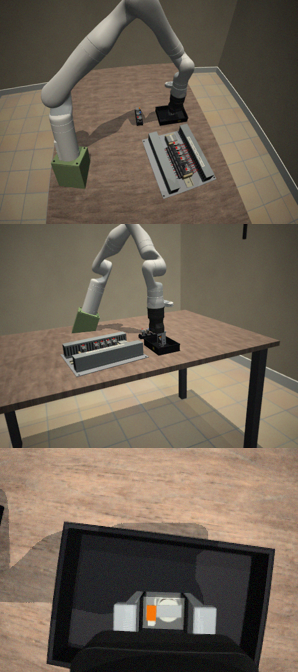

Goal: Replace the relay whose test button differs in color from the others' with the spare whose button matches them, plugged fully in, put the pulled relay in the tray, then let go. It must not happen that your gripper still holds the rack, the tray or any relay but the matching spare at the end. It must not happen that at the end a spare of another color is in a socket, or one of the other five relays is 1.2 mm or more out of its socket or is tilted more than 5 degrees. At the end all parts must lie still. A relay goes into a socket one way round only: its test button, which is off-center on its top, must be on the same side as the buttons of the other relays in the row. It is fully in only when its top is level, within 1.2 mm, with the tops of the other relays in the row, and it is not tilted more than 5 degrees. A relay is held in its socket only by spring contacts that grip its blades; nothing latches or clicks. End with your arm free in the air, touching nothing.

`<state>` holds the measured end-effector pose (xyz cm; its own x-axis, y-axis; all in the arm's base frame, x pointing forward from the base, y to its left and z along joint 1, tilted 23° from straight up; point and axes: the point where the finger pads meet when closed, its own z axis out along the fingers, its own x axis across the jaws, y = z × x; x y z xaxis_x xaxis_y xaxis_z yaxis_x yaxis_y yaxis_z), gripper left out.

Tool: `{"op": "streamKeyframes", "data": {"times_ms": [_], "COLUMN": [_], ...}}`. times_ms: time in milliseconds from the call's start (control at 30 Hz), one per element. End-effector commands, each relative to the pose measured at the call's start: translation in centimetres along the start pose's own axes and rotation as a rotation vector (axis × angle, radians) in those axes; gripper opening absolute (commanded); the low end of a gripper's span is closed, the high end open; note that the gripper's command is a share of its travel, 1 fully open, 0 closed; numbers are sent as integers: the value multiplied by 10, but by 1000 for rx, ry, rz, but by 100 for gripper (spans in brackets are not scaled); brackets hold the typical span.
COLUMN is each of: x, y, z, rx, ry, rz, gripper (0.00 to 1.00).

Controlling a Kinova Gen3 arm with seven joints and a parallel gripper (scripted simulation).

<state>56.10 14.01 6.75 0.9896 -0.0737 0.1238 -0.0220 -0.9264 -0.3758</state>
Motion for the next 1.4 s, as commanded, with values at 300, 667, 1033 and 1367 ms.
{"op": "streamKeyframes", "data": {"times_ms": [300,667,1033,1367], "x": [-4,-3,-7,-5], "y": [2,1,4,3], "z": [16,12,20,14], "rx": [-4,-2,-5,-4], "ry": [-3,0,-6,-1], "rz": [-4,-2,-5,-3], "gripper": [0,0,0,0]}}
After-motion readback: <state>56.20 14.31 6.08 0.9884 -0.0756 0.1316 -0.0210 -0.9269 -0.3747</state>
